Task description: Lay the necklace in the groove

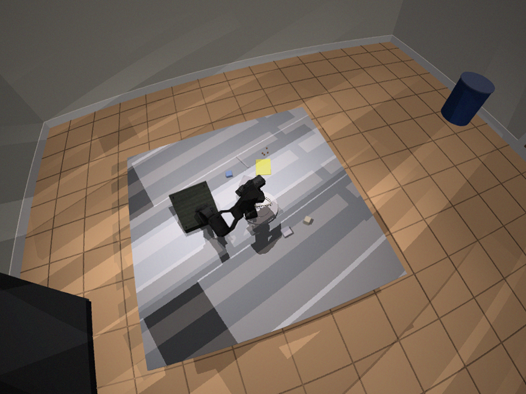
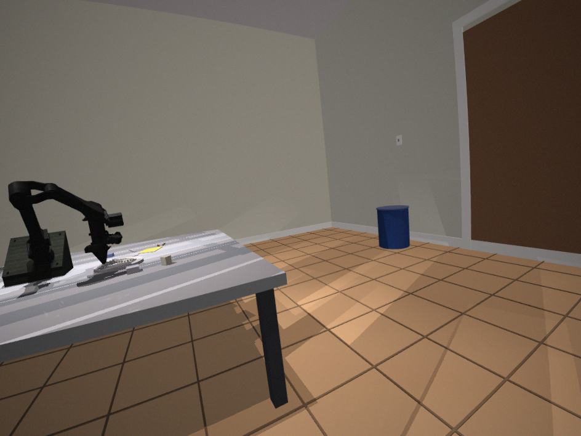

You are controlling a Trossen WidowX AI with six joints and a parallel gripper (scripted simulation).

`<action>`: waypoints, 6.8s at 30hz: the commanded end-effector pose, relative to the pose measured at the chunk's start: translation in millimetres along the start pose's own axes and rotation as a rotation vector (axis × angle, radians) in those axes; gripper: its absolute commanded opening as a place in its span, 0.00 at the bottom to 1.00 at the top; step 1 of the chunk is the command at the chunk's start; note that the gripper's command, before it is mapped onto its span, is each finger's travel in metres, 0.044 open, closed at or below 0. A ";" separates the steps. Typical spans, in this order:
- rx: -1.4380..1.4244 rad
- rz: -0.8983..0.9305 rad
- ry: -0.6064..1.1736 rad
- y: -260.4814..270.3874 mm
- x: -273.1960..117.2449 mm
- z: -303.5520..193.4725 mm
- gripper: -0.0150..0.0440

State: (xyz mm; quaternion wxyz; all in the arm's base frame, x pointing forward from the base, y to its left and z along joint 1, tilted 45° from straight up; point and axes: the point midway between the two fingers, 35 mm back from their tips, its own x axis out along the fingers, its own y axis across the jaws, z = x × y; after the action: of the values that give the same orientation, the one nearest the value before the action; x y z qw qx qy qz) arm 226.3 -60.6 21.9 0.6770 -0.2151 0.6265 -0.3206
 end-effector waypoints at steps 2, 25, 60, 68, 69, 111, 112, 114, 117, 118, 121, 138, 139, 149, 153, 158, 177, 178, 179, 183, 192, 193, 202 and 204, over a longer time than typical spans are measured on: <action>0.003 -0.002 -0.003 -6.8 -1.2 -6.3 0.25; 0.004 0.002 0.003 -5.9 3.3 -6.8 0.83; 0.003 -0.002 -0.003 -5.9 -1.1 -7.6 1.00; -0.015 -0.002 -0.003 -5.6 -2.8 -2.5 0.91; -0.038 -0.001 -0.003 -5.3 -4.8 3.8 0.87; -0.463 0.000 -0.010 2.9 -8.0 116.3 0.46; -0.464 0.000 -0.010 2.9 -6.3 116.2 0.46; -0.466 -0.001 -0.009 2.9 -3.1 116.1 0.46; -0.468 -0.002 -0.008 3.0 1.8 115.9 0.46; -0.468 -0.003 -0.008 3.0 3.4 115.8 0.46; -0.469 -0.004 -0.007 3.0 5.8 115.6 0.46; -0.459 0.002 -0.007 2.0 3.4 115.8 0.25; -0.459 0.002 -0.007 2.0 3.4 115.8 0.25; -0.459 0.002 -0.007 2.0 3.4 115.8 0.25; -0.459 0.002 -0.007 2.0 3.4 115.8 0.25; -0.459 0.002 -0.007 2.0 3.4 115.8 0.25; -0.469 -0.003 -0.007 0.6 -1.1 123.3 0.25; -0.469 -0.003 -0.007 0.6 0.2 123.3 0.25; -0.469 -0.004 -0.007 0.6 1.8 123.4 0.25; -0.461 0.002 -0.009 0.1 1.8 123.5 0.30; -0.461 0.002 -0.009 0.1 1.8 123.5 0.70; -0.461 0.002 -0.009 0.1 1.8 123.5 0.74; -0.469 -0.003 -0.008 0.1 -2.1 122.6 1.00; -0.469 -0.003 -0.008 0.1 -2.1 122.6 1.00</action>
State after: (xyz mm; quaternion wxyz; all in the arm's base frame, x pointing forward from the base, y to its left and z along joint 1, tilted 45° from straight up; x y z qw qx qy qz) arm 347.0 -73.6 36.5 0.6095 -0.3679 0.6828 -0.1641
